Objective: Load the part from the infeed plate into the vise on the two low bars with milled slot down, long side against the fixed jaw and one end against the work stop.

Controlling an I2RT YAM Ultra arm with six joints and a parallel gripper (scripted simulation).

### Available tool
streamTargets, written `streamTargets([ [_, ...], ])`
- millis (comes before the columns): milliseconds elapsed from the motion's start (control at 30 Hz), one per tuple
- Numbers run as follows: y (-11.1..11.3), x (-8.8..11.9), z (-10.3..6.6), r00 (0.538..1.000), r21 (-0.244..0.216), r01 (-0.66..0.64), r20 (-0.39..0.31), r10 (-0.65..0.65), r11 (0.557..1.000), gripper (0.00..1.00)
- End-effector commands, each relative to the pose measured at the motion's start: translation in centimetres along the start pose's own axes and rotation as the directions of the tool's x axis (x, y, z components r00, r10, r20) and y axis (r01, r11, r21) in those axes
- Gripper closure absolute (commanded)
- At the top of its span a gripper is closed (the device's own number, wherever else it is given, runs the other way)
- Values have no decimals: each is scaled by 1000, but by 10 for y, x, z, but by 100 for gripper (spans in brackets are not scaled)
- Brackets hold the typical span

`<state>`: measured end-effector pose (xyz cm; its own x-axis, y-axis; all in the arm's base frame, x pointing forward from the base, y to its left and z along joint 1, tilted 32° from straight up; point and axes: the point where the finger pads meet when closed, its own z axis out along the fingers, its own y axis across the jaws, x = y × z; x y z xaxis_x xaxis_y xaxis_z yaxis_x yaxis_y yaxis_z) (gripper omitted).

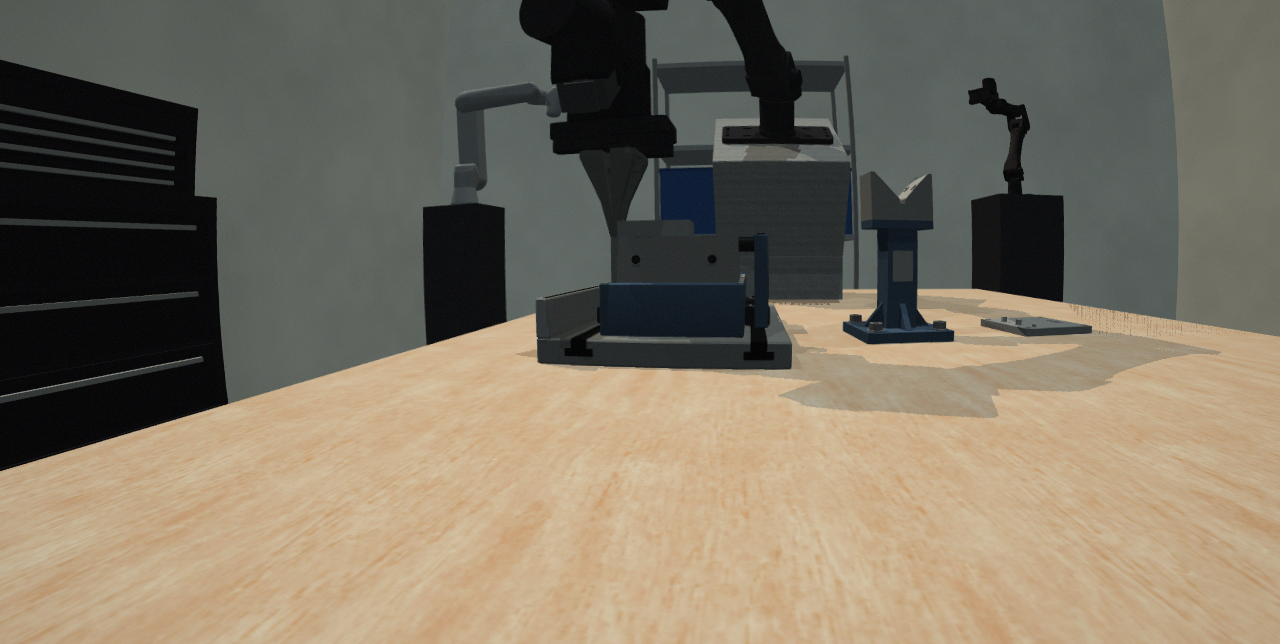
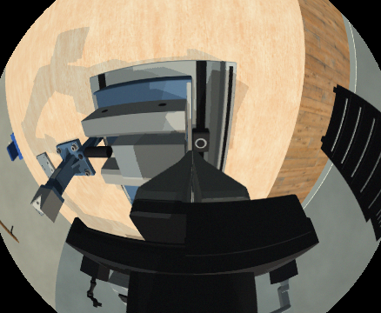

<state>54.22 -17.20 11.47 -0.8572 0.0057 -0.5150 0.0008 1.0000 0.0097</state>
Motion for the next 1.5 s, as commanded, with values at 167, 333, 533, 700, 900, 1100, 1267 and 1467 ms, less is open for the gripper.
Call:
streamTargets([
  [167, 7, -12, -18, 999, 1, 7, 42, -7, 1000, 100],
  [333, 8, -13, -18, 999, 4, 8, 45, -8, 1000, 100],
  [533, 10, -11, -16, 999, 1, 5, 39, -5, 1000, 100],
  [700, 12, -11, -16, 999, 1, 6, 39, -6, 1000, 100],
  [900, 12, -18, -22, 998, 6, 10, 56, -11, 1000, 100],
  [1100, 16, -15, -20, 999, 1, 10, 49, -10, 1000, 100],
  [1267, 16, -14, -20, 999, 2, 7, 47, -7, 1000, 100],
  [1467, 18, -12, -18, 999, 1, 8, 41, -8, 1000, 100],
])
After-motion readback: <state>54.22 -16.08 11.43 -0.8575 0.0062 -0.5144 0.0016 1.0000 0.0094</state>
